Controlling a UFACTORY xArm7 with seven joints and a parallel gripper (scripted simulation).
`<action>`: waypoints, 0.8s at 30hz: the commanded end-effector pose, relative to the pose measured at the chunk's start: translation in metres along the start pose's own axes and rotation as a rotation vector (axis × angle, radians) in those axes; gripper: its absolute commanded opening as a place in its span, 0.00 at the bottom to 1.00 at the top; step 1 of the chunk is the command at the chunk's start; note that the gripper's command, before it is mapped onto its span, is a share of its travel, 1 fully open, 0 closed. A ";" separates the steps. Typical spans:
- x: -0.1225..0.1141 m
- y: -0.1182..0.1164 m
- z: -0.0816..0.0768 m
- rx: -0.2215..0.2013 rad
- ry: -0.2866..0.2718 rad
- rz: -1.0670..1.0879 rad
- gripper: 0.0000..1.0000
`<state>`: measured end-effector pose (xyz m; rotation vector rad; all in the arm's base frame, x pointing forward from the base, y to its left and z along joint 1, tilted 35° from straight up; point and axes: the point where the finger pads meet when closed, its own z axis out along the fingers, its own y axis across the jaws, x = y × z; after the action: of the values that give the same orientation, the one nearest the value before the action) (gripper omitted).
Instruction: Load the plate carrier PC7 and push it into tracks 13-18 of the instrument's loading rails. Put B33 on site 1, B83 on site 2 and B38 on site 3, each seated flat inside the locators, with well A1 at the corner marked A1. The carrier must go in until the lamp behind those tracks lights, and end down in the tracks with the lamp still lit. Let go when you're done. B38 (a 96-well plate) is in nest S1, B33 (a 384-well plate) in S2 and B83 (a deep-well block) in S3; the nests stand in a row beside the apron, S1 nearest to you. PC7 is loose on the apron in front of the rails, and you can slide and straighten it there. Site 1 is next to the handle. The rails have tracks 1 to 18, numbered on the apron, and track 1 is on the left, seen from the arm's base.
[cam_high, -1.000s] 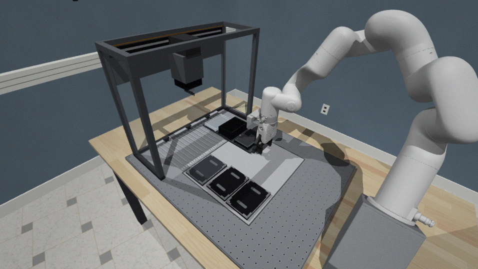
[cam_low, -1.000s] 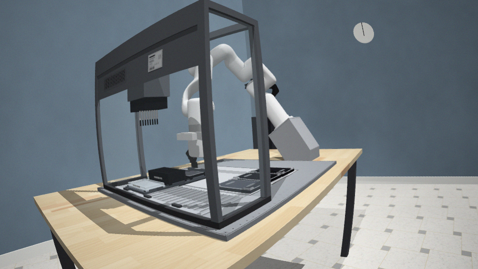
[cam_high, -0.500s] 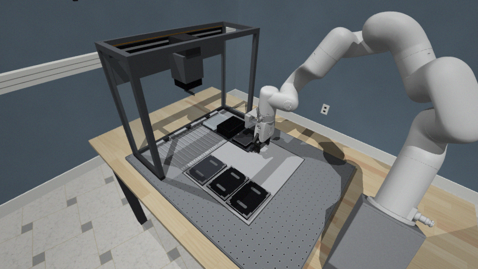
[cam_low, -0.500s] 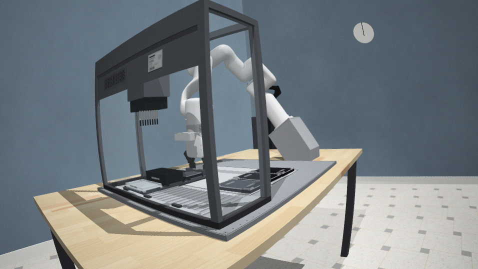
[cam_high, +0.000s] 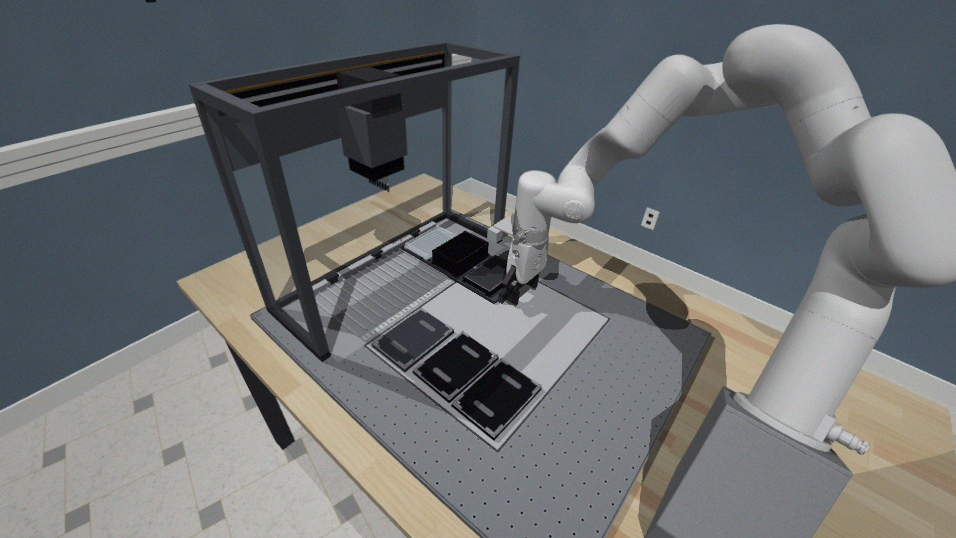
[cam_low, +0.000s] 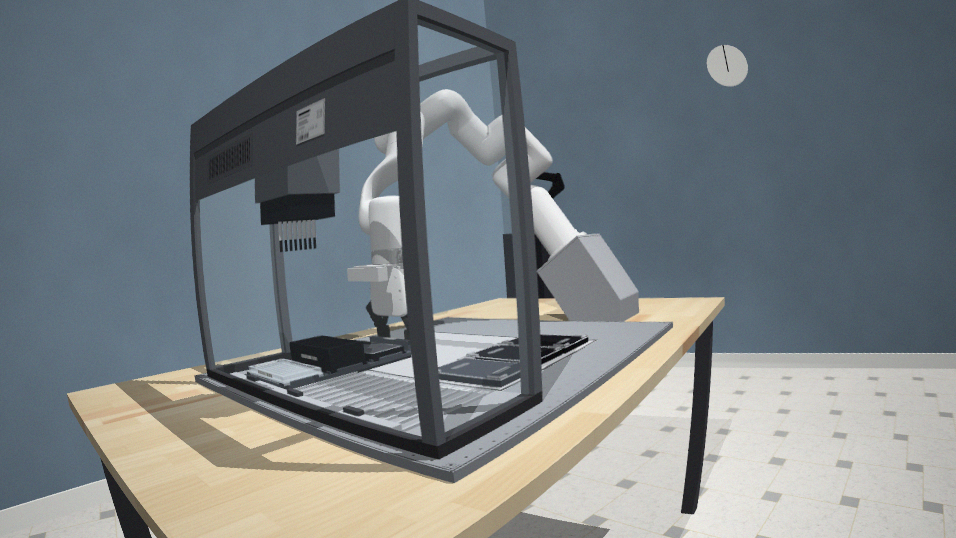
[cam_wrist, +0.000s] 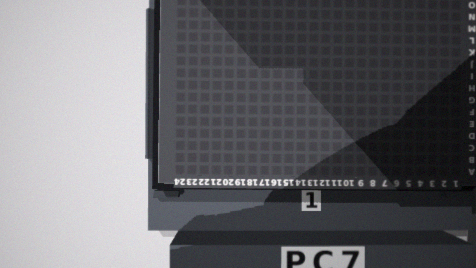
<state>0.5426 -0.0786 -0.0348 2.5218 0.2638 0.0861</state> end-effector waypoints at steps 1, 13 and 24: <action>0.003 -0.001 -0.002 0.001 0.005 0.000 0.82; 0.006 -0.001 -0.002 0.001 0.005 0.000 0.82; 0.010 -0.001 -0.002 0.001 0.005 0.000 0.82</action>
<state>0.5497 -0.0771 -0.0348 2.5217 0.2638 0.0860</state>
